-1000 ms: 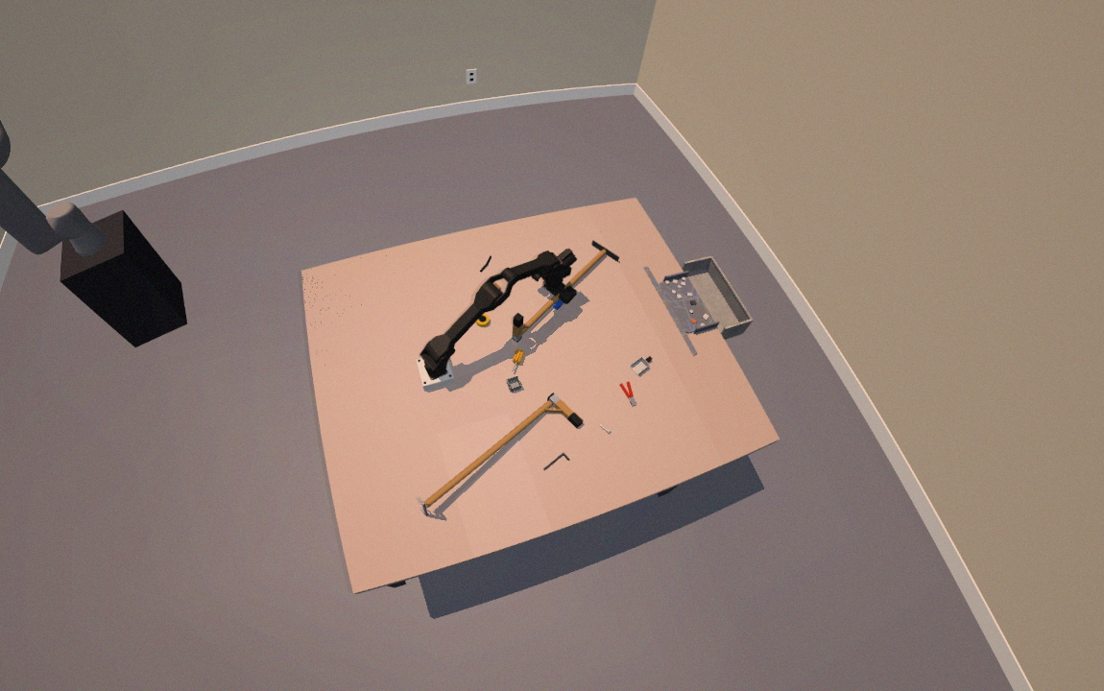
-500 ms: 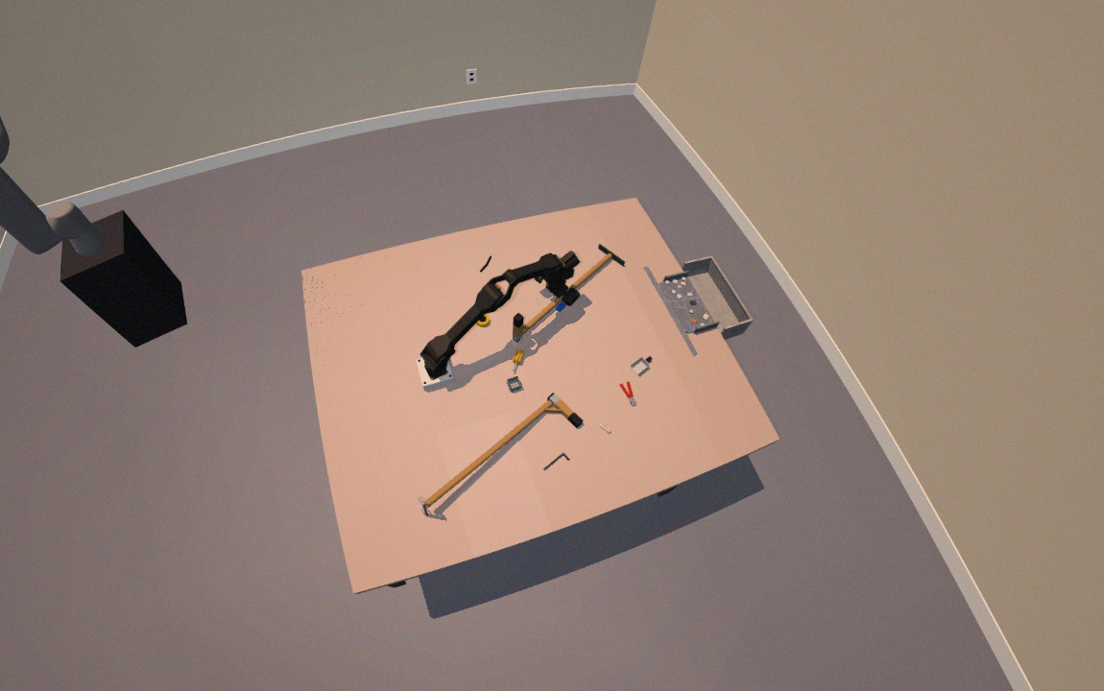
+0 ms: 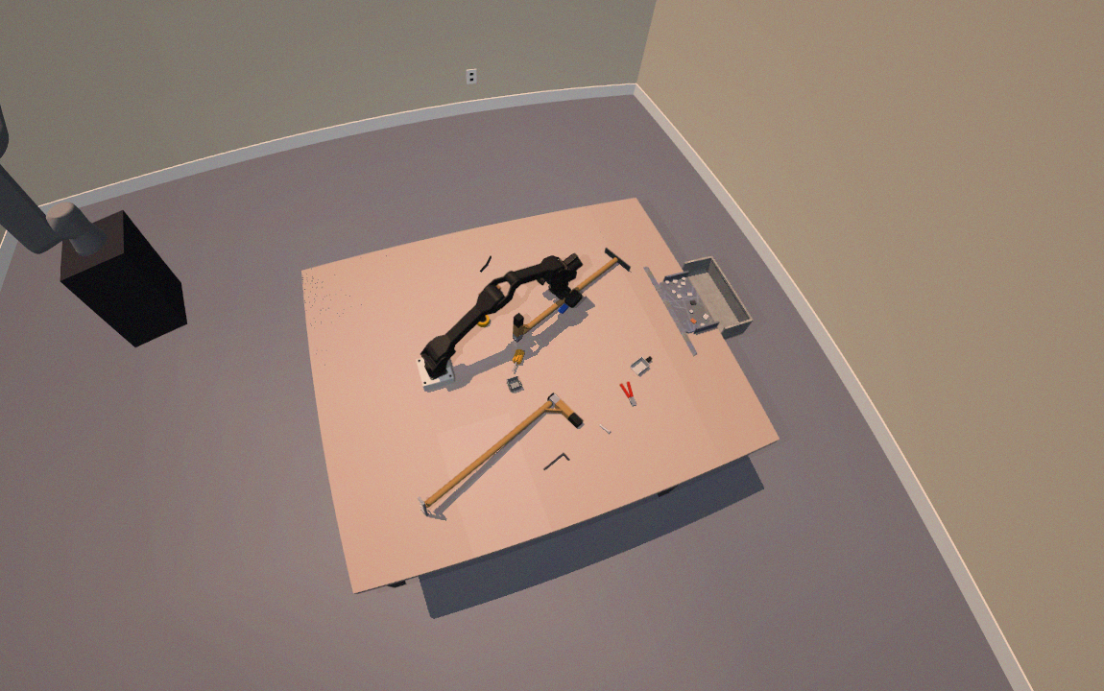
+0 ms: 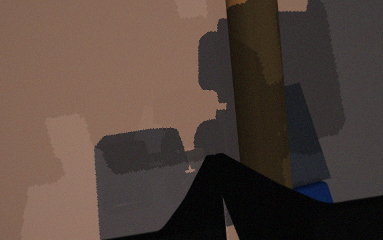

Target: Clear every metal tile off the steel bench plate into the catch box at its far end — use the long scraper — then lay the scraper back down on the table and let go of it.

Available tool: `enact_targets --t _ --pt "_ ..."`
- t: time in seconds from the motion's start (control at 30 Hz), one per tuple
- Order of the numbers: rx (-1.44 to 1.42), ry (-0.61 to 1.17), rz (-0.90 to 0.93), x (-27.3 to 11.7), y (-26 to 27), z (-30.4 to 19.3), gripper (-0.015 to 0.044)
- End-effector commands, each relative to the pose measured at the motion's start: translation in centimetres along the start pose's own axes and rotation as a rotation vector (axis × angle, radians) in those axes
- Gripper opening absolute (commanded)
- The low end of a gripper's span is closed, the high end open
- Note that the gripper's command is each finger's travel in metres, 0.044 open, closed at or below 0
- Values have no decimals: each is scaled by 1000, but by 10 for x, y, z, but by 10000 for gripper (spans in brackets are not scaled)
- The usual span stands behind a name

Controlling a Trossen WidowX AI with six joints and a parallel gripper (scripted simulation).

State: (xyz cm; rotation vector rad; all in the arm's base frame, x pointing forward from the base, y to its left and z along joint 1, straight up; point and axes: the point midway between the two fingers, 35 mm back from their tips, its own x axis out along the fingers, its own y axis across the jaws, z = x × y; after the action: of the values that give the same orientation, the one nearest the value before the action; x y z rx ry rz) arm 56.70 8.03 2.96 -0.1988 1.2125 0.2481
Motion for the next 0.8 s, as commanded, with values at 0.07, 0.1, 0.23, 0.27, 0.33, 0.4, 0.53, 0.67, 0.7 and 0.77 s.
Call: enact_targets --t 0.07,0.1,0.23,0.27,0.33,0.4,0.53,0.67,0.7,0.77 --pt "4 -11 -9 0 -11 1 0" --pt "0 -3 -1 -1 -3 0 0" --pt "0 -14 -3 -13 -3 4 0" --pt "0 -17 -4 -17 -3 5 0" --pt "0 -24 -5 -25 -3 6 0" --pt "0 -31 -6 -32 -3 8 0" --pt "0 -44 -8 -47 -3 11 0" --pt "0 -52 -10 -57 -3 13 0" --pt "1 -51 -10 -58 -2 13 0" --pt "10 -41 -9 -64 2 11 0"
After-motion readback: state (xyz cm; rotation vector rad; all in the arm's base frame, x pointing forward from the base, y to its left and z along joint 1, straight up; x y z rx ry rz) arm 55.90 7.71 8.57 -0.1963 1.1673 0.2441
